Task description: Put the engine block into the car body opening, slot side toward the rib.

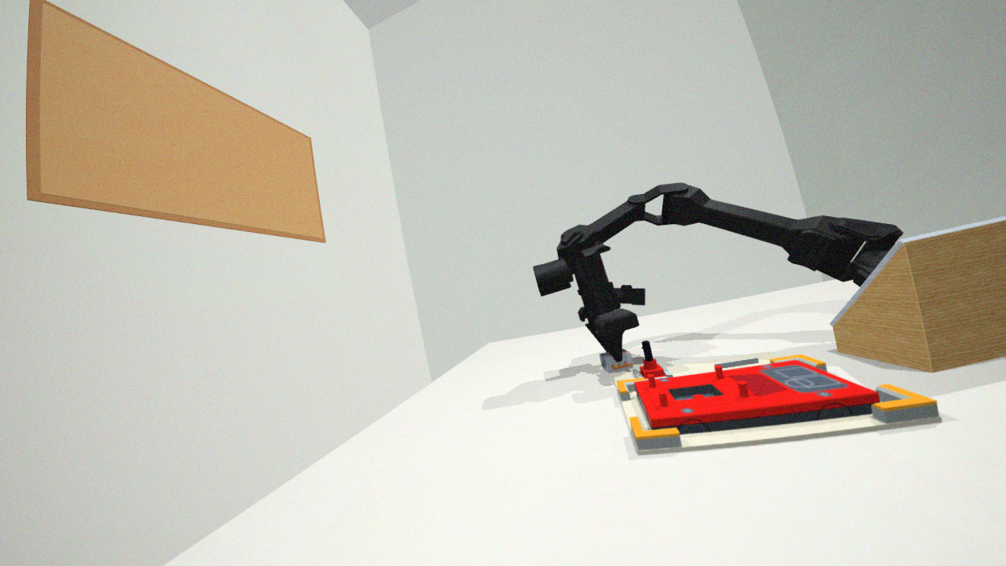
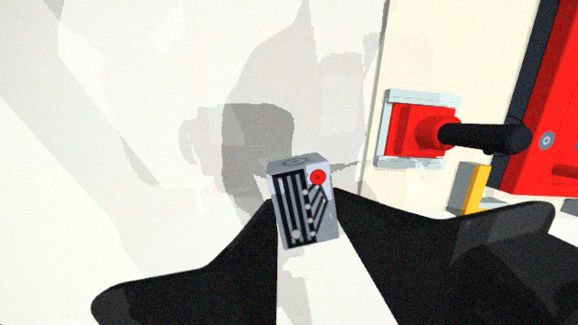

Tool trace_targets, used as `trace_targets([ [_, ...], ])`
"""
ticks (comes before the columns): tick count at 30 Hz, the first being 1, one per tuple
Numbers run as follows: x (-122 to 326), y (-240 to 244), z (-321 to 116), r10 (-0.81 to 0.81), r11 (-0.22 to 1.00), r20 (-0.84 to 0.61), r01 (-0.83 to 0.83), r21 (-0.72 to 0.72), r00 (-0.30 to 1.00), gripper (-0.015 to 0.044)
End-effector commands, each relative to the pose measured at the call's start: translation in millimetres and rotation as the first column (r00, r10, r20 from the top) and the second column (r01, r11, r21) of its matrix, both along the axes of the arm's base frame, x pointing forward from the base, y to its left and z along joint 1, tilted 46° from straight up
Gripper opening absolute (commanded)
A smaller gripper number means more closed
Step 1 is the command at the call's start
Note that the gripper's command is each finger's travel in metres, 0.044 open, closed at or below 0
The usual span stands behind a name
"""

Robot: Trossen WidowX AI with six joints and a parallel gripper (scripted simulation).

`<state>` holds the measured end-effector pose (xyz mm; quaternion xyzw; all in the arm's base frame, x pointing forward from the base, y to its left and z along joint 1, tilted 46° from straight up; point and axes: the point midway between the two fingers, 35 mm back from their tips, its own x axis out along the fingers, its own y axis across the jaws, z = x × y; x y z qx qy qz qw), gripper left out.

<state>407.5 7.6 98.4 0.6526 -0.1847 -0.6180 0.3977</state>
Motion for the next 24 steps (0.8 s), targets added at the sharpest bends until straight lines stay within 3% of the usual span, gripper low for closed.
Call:
trace_targets([
  [1,-0.1,3.5,3.5,0.008,1.000,0.000,-0.008,0.001,1.000,0.0000],
  [24,-15.9,54.1,56.3,0.080,0.996,0.003,-0.080,0.037,0.997,0.0000],
])
